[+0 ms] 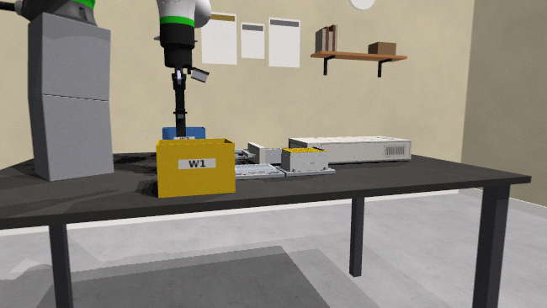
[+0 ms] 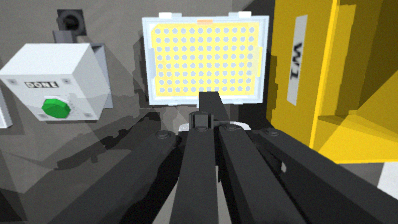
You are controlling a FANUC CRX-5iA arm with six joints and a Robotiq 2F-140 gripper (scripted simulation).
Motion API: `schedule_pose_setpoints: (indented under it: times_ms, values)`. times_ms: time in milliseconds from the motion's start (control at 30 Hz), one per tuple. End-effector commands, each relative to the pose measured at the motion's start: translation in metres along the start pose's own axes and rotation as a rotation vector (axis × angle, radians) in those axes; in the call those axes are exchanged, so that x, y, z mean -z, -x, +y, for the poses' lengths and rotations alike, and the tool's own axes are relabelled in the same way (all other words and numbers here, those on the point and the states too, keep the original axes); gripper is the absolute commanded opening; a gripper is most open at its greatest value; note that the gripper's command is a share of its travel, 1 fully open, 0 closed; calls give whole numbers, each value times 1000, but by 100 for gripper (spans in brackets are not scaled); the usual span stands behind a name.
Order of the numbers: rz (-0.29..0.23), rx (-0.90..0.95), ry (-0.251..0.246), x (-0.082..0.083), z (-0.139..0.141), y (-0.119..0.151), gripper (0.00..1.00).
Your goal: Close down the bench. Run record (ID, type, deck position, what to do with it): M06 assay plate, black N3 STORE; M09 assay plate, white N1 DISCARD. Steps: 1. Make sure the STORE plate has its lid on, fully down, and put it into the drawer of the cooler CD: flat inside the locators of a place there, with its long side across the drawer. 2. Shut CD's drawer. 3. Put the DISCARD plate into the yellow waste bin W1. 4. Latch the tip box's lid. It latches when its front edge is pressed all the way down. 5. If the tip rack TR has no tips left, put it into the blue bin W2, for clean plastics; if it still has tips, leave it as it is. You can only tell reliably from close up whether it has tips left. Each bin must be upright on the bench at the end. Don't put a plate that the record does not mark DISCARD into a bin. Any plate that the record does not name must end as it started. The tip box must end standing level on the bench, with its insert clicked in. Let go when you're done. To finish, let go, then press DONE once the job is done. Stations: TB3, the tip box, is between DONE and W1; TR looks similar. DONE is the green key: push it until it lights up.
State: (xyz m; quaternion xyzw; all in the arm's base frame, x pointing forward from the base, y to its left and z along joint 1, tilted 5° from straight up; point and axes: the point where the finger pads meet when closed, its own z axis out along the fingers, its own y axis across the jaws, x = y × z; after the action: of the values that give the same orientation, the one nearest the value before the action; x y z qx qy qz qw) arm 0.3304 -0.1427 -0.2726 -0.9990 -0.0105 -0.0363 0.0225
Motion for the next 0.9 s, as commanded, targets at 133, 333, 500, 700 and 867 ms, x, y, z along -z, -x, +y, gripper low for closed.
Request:
schedule_pose_setpoints:
  times_ms: [133,333,500,700,867]
  values:
    - [1,0,0,-2,0,0,10]
    - [1,0,0,-9,0,0,10]
    - [1,0,0,-16,0,0,10]
    - [1,0,0,-22,0,-1,10]
    - [1,0,0,-28,0,-1,10]
